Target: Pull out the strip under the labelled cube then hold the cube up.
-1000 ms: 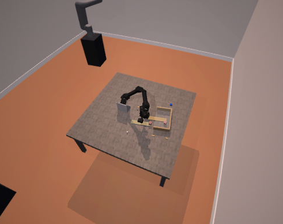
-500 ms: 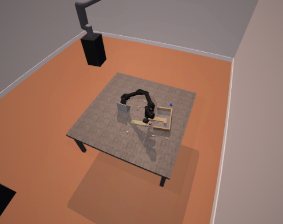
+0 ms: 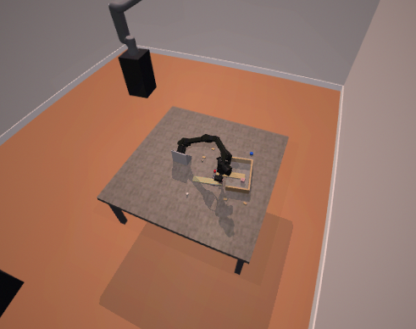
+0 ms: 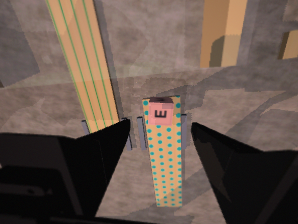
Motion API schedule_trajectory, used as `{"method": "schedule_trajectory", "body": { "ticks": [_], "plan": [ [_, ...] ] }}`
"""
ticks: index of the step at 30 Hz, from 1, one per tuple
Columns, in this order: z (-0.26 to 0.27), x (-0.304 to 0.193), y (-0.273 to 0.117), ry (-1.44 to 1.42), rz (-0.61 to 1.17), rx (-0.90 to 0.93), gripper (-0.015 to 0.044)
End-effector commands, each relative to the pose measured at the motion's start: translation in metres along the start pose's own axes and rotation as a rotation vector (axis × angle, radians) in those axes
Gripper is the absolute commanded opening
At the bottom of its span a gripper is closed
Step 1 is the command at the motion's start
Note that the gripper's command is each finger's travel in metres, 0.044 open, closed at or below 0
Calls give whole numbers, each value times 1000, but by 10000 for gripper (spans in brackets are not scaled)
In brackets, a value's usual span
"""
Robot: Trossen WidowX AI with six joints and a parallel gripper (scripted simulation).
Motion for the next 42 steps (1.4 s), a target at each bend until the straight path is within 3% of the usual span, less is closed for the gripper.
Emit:
{"method": "schedule_trajectory", "body": {
  "ticks": [1, 29, 32, 42],
  "plan": [
    [-1, 0, 9, 9, 4, 7, 250],
    [0, 0, 52, 8, 4, 10, 250],
    [-2, 0, 51, 8, 9, 6, 171],
    [-2, 0, 51, 8, 9, 6, 105]
  ]
}}
Point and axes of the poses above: the point midway between the two fingers, 35 mm back from their tips, its own y axis out along the fingers, its own z axis across the jaws, x = y × z, the point moved 1 cm from there along -y, back along the fingers, and after that the axes turned 15 degrees about y, right-handed, at the moved point
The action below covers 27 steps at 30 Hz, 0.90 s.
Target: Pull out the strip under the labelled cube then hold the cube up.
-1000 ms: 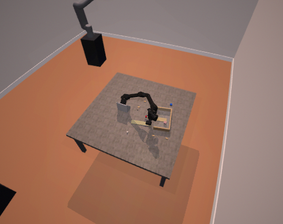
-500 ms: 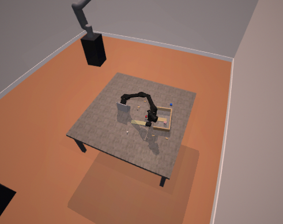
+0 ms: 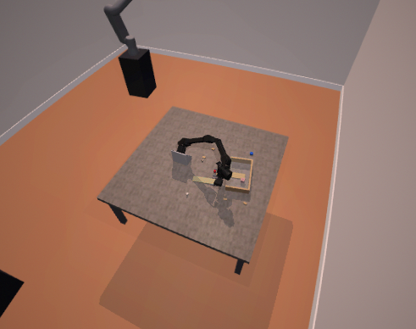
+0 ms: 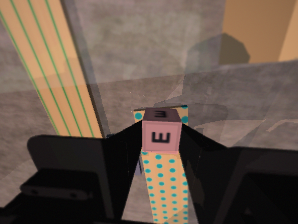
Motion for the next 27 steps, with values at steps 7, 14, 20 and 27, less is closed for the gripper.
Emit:
{"method": "schedule_trajectory", "body": {
  "ticks": [7, 14, 20, 27],
  "plan": [
    [0, -9, -9, 1, -1, 0, 0],
    [1, -30, -25, 2, -3, -1, 0],
    [3, -49, -37, 3, -3, 0, 0],
    [4, -61, -43, 4, -3, 1, 0]
  ]
}}
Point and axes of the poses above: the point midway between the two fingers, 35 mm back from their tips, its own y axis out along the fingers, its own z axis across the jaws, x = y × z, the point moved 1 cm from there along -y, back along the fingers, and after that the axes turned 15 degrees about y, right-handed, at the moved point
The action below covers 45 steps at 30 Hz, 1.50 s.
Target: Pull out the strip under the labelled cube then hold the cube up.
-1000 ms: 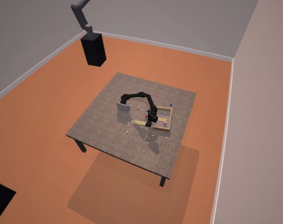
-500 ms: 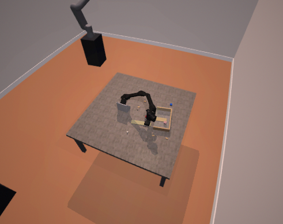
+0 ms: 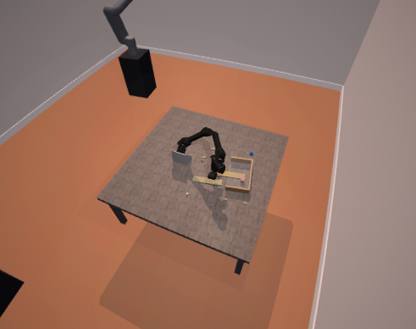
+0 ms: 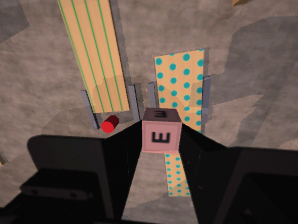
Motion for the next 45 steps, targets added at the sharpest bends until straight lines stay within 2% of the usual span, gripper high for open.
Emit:
{"method": "schedule_trajectory", "body": {
  "ticks": [1, 26, 30, 36, 45],
  "plan": [
    [1, -5, -5, -9, -6, -7, 0],
    [7, -85, -4, -6, -3, -7, 0],
    [7, -87, -7, -5, -3, -7, 0],
    [7, -88, -39, -5, -3, -9, 0],
    [7, -88, -40, -5, -3, -9, 0]
  ]
}}
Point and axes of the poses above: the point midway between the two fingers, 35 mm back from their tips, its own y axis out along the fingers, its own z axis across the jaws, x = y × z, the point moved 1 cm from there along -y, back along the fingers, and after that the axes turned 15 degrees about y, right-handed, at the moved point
